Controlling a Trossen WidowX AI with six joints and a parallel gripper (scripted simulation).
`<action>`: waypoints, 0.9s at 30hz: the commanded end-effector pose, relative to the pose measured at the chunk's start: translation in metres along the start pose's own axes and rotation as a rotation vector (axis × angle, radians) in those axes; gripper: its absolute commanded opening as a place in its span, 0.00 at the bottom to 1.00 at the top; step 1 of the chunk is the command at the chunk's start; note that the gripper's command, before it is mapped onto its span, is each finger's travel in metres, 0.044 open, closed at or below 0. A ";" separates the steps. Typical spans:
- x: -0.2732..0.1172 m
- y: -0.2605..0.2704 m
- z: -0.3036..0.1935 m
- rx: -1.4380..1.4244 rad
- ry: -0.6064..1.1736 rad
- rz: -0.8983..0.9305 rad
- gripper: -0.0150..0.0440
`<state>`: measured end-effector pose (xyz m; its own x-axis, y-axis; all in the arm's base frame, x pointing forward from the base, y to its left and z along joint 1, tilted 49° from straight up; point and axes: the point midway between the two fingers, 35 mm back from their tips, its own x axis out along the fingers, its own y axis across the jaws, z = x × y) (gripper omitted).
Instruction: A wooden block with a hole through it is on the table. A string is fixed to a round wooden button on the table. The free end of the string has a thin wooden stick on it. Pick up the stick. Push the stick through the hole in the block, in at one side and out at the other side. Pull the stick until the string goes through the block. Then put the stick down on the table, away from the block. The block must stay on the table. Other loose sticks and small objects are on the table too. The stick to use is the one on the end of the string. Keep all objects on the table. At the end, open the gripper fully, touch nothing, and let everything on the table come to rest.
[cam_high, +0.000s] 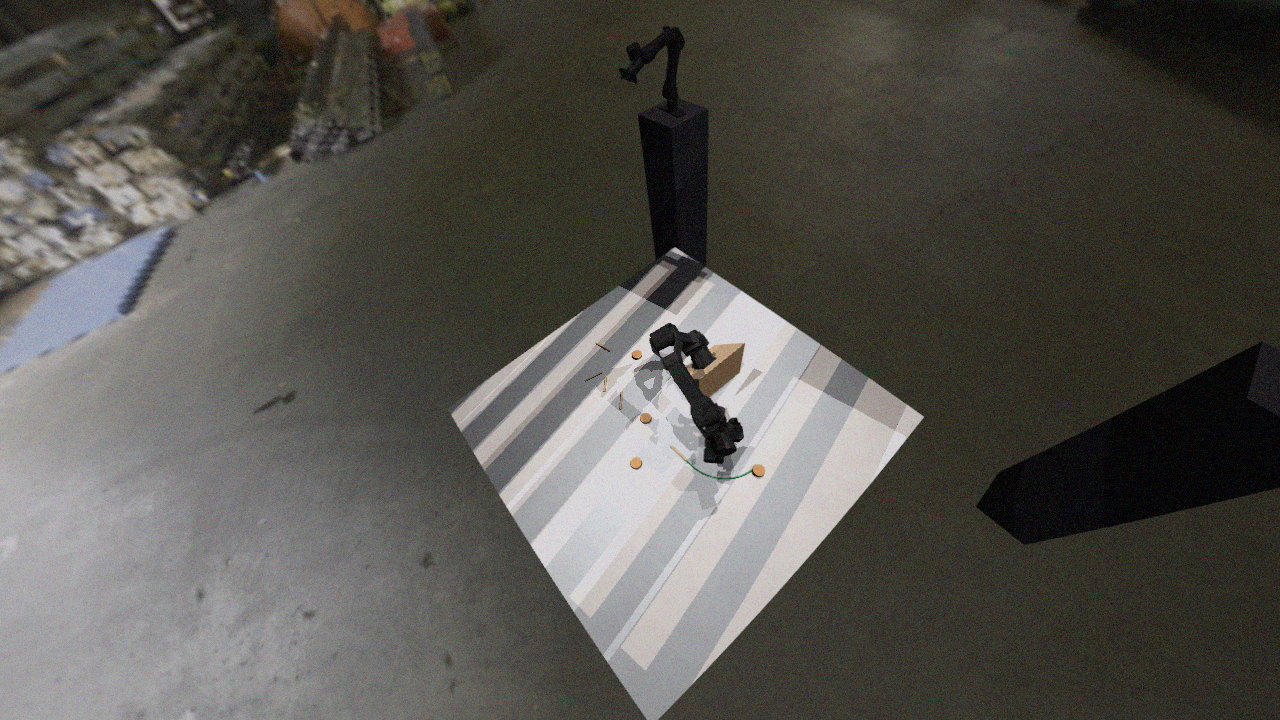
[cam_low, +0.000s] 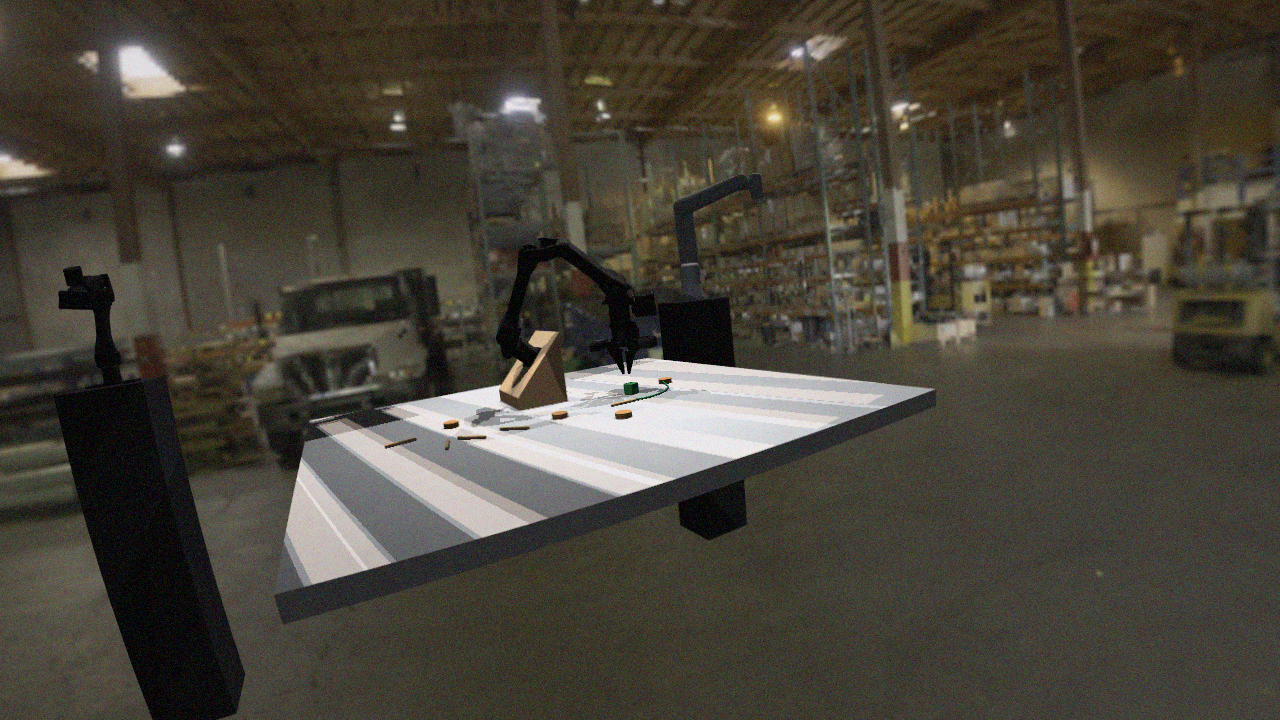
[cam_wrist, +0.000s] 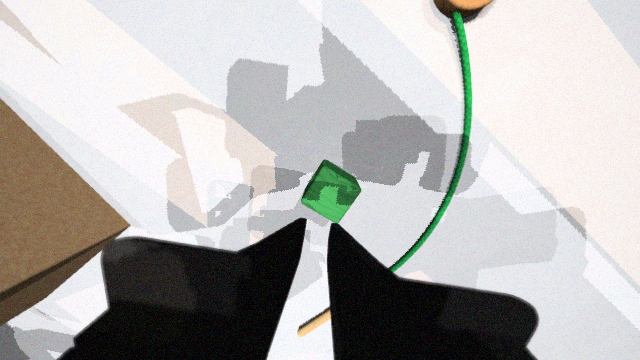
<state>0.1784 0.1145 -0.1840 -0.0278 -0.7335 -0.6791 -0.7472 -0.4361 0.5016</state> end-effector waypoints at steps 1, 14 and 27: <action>-0.002 -0.006 -0.008 0.329 0.001 -0.005 0.52; -0.003 -0.024 -0.039 1.605 -0.007 -0.009 1.00; -0.003 -0.033 -0.059 2.305 -0.008 -0.011 1.00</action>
<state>0.2131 0.1044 -0.1758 -0.0366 -0.7320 -0.6803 -0.7547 0.4665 -0.4613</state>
